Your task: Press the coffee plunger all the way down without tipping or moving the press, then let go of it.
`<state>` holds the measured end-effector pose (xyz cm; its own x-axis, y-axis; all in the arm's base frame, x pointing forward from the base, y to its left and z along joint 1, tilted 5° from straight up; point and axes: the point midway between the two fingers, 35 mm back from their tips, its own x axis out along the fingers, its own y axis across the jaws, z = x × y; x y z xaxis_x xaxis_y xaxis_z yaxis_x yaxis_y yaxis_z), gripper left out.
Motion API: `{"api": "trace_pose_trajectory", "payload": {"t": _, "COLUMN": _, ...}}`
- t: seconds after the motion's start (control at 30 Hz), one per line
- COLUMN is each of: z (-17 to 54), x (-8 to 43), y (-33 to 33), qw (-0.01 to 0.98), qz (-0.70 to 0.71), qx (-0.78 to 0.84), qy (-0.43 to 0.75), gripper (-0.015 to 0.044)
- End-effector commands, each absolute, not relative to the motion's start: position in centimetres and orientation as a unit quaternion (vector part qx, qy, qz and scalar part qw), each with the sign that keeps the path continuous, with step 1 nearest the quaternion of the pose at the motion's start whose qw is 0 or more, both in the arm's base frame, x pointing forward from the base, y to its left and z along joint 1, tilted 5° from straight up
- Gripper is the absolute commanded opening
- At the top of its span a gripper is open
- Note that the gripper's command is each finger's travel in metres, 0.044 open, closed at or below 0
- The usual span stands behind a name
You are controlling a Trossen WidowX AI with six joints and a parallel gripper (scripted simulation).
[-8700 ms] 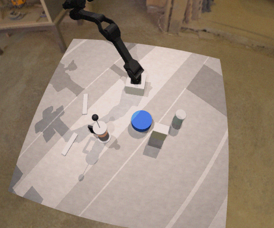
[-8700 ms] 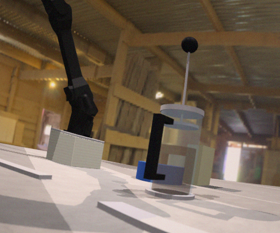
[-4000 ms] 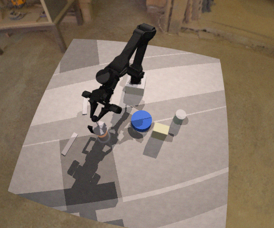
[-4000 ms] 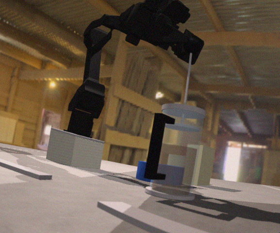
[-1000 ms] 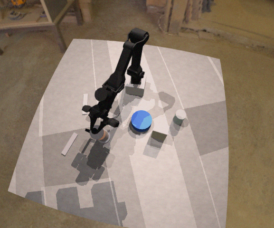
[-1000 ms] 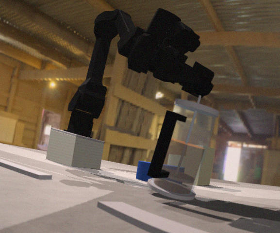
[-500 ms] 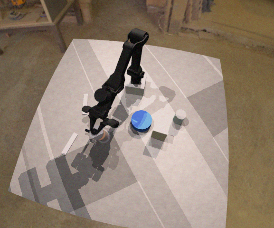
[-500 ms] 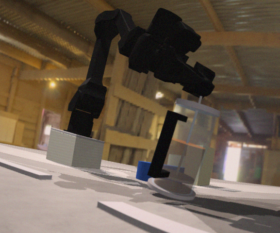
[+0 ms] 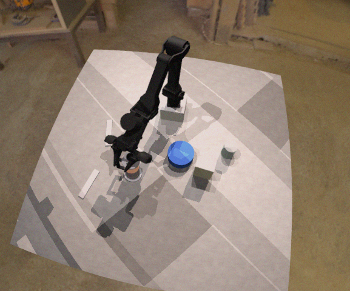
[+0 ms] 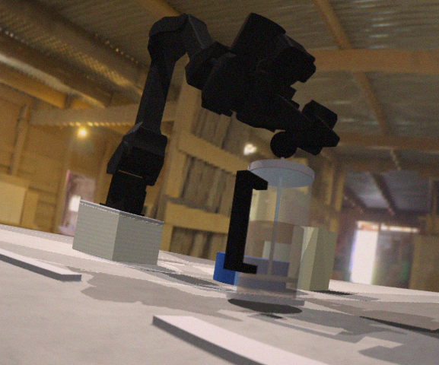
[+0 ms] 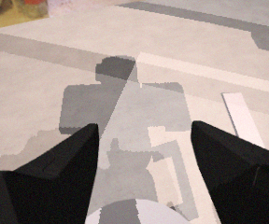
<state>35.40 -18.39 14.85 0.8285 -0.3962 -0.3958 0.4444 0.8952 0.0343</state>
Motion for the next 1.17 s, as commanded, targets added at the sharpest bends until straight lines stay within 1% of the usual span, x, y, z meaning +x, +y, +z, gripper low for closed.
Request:
{"api": "trace_pose_trajectory", "payload": {"t": 0.0, "z": 14.9, "x": 35.4, "y": -18.4, "qw": 0.954, "qz": -0.22, "qx": 0.062, "qy": 0.193, "gripper": 0.0308}}
{"api": "trace_pose_trajectory", "payload": {"t": 0.17, "z": 14.9, "x": 35.4, "y": -18.4, "qw": 0.954, "qz": -0.22, "qx": 0.062, "qy": 0.193, "gripper": 0.044}}
{"api": "trace_pose_trajectory", "payload": {"t": 0.3, "z": 15.0, "x": 35.3, "y": -18.4, "qw": 0.954, "qz": -0.22, "qx": 0.063, "qy": 0.193, "gripper": 0.044}}
{"api": "trace_pose_trajectory", "payload": {"t": 0.4, "z": 16.4, "x": 34.6, "y": -18.1, "qw": 0.954, "qz": -0.22, "qx": 0.063, "qy": 0.195, "gripper": 0.044}}
{"api": "trace_pose_trajectory", "payload": {"t": 0.63, "z": 22.0, "x": 30.5, "y": -16.2, "qw": 0.952, "qz": -0.22, "qx": 0.067, "qy": 0.201, "gripper": 0.044}}
{"api": "trace_pose_trajectory", "payload": {"t": 1.13, "z": 21.6, "x": 30.4, "y": -16.2, "qw": 0.952, "qz": -0.22, "qx": 0.068, "qy": 0.201, "gripper": 0.044}}
